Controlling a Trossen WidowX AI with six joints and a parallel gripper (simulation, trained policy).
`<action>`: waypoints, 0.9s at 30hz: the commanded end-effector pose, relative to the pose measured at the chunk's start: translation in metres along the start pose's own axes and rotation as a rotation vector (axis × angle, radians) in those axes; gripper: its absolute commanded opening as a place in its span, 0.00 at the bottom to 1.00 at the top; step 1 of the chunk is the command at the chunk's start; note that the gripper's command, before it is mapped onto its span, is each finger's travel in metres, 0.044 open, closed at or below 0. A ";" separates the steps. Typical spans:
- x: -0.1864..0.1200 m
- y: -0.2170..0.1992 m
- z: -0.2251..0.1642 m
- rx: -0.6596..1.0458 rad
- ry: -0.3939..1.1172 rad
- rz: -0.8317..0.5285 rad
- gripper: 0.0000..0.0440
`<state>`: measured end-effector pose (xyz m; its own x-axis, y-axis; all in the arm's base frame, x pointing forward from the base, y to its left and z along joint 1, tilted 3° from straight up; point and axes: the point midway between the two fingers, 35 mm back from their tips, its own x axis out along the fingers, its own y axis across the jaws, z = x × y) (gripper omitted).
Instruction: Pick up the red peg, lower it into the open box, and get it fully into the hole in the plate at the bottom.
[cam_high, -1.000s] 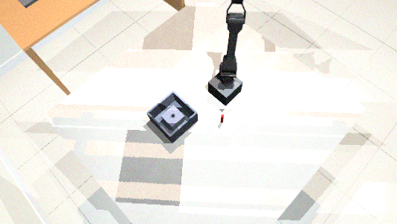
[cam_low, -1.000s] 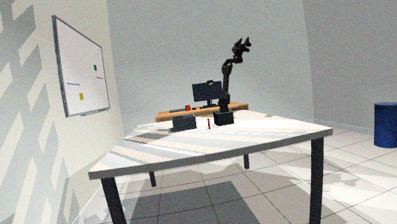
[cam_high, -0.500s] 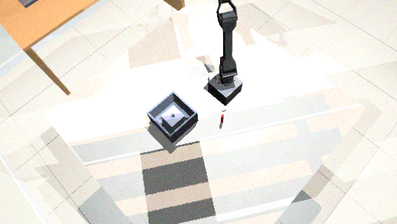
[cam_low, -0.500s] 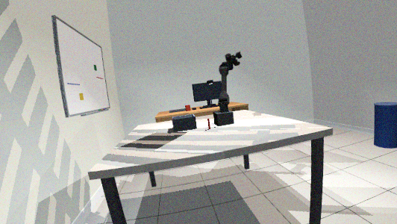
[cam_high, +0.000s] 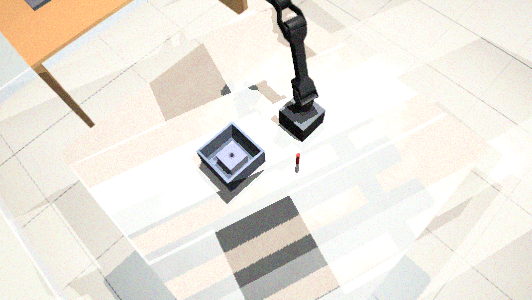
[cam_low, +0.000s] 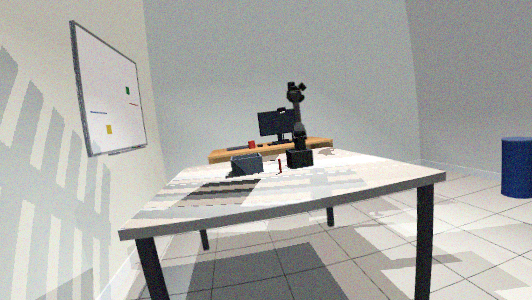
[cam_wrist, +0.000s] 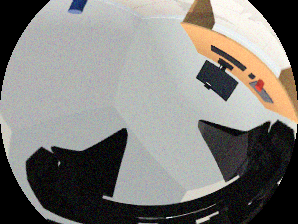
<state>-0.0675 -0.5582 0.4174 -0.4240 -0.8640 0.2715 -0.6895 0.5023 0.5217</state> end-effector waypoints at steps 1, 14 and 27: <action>-0.019 -0.052 0.001 -0.093 -0.047 -0.115 1.00; -0.109 -0.177 -0.018 -0.404 -0.072 -0.457 1.00; -0.222 -0.252 -0.039 -0.747 0.024 -0.751 1.00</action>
<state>0.2001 -0.5119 0.2718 -0.0496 -0.9638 -0.2620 -0.3240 -0.2326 0.9170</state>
